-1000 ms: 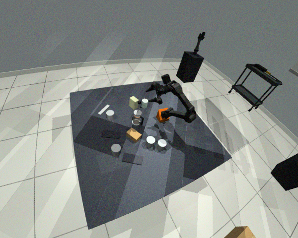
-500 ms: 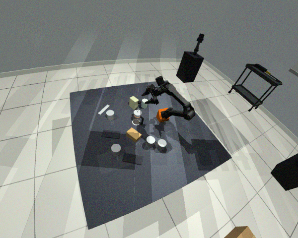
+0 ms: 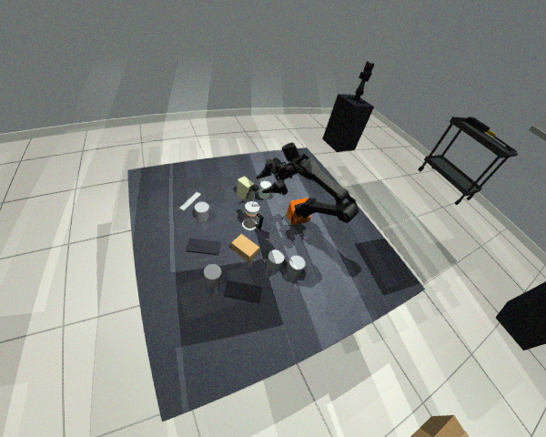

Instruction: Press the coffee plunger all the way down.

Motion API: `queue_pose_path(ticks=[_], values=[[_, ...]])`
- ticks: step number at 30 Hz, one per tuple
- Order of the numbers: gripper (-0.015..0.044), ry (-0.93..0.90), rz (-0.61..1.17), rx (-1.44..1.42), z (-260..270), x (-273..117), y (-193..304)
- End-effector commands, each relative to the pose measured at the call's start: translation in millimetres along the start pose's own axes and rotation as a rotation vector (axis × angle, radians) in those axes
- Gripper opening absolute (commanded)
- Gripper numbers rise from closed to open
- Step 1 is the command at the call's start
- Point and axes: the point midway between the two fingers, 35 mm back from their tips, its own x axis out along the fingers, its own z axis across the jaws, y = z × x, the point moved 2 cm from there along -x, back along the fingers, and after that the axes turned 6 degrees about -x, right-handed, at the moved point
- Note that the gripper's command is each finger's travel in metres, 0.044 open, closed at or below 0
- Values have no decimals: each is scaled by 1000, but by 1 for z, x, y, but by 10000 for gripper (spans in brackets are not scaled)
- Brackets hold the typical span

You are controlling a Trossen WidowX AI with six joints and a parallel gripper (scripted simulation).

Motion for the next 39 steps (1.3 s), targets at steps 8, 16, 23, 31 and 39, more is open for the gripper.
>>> queue_pose_path(ticks=[8, 16, 23, 31, 39], values=[[440, 3, 0, 4, 0, 18, 1], [414, 1, -4, 5, 1, 26, 1], [230, 1, -4, 5, 1, 26, 1], [118, 1, -4, 5, 1, 26, 1], [118, 1, -4, 5, 1, 27, 2]])
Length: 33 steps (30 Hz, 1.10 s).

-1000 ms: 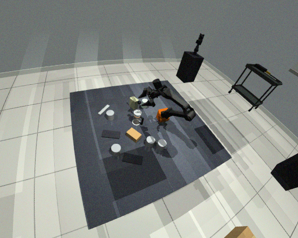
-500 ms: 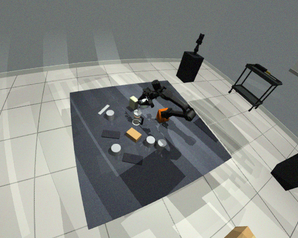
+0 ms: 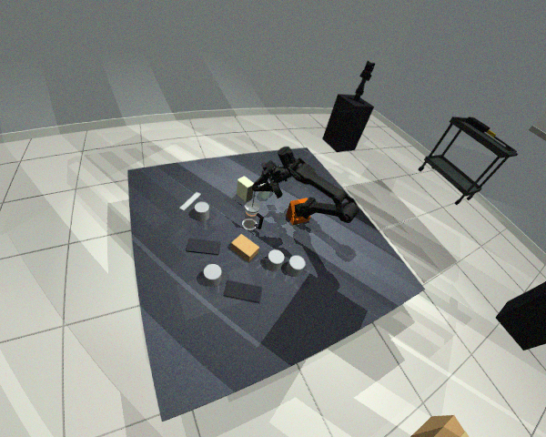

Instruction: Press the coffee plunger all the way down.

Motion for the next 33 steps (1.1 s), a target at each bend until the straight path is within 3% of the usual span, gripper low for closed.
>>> queue_pose_path(ticks=[1, 33], values=[[118, 2, 1, 2, 0, 2, 2], [118, 6, 7, 0, -1, 33, 43]])
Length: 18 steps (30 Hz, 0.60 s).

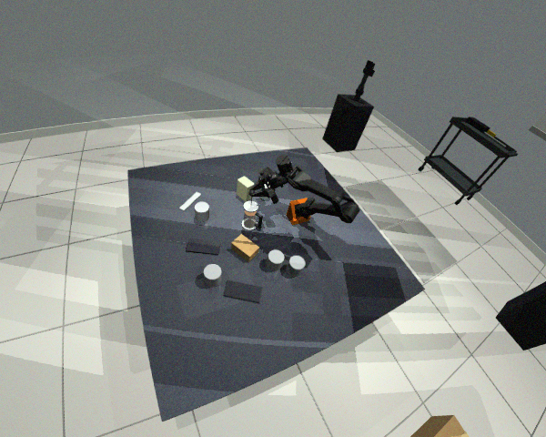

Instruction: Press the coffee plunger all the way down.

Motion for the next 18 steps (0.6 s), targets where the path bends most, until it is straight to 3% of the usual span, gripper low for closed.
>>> queue_pose_path(ticks=[1, 18], values=[[118, 3, 31, 21, 1, 8, 18], [118, 2, 27, 23, 5, 23, 40]])
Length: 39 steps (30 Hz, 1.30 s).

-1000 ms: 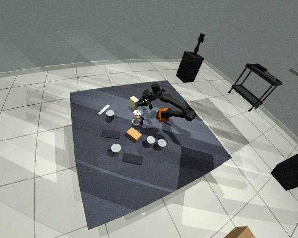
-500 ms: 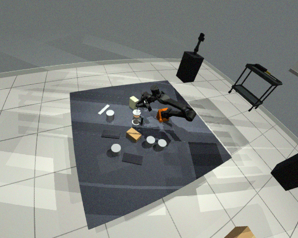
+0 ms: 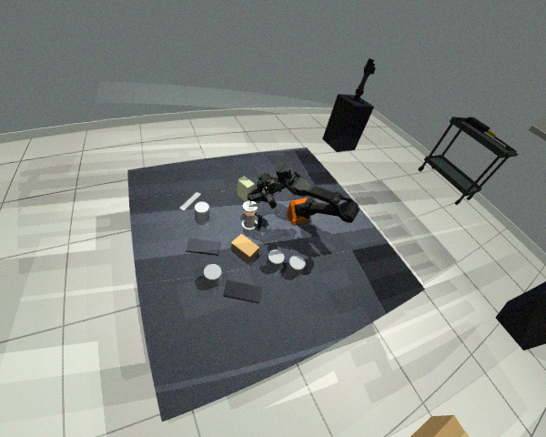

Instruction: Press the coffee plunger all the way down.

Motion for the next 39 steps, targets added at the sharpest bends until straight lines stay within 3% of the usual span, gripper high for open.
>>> queue_pose_path(ticks=[1, 39], values=[[118, -3, 37, 35, 2, 8, 20], [118, -7, 33, 35, 1, 20, 20]])
